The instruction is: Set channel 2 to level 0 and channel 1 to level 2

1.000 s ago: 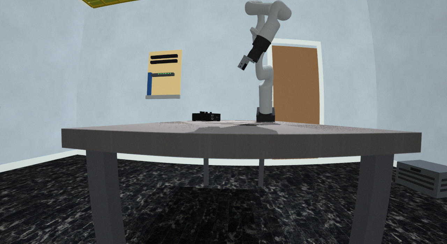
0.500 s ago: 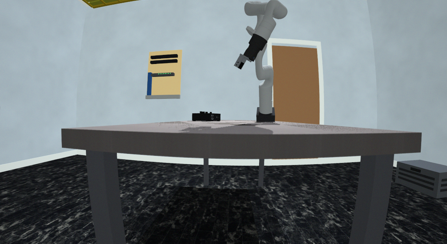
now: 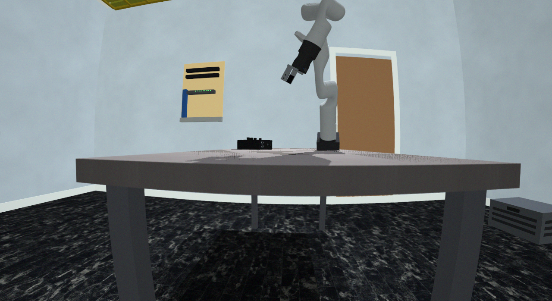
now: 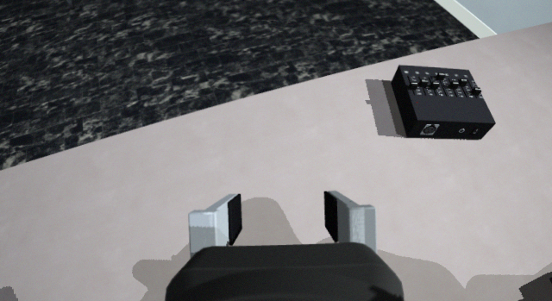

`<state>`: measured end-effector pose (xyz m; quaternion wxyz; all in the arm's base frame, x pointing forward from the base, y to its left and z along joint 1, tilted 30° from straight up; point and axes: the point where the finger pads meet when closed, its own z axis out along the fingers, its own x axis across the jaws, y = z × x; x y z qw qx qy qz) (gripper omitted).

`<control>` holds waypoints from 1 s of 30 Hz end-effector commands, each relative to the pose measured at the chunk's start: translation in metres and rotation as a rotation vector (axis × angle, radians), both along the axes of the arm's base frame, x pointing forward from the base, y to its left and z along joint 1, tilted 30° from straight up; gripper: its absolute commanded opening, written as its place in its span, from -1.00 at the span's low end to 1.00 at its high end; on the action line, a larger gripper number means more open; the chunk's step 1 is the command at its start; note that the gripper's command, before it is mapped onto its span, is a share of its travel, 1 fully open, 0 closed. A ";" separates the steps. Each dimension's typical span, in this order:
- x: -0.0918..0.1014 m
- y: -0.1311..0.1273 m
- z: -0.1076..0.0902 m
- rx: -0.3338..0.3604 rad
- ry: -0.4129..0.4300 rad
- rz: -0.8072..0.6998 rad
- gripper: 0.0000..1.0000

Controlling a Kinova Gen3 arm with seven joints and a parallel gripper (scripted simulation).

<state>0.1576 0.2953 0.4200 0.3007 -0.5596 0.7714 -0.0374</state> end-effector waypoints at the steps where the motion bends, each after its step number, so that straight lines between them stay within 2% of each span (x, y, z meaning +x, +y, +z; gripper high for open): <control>1: 0.001 -0.001 0.002 0.007 0.003 -0.002 1.00; 3: 0.001 -0.001 0.002 0.007 0.003 -0.002 1.00; 4: 0.017 -0.008 0.004 0.030 0.028 -0.036 1.00; 12: 0.017 -0.008 0.004 0.030 0.028 -0.036 1.00; 13: 0.034 -0.015 0.006 0.053 0.053 -0.070 1.00; 21: 0.034 -0.015 0.006 0.053 0.053 -0.070 1.00; 22: 0.051 -0.023 0.006 0.076 0.080 -0.105 1.00; 30: 0.051 -0.023 0.006 0.076 0.080 -0.105 1.00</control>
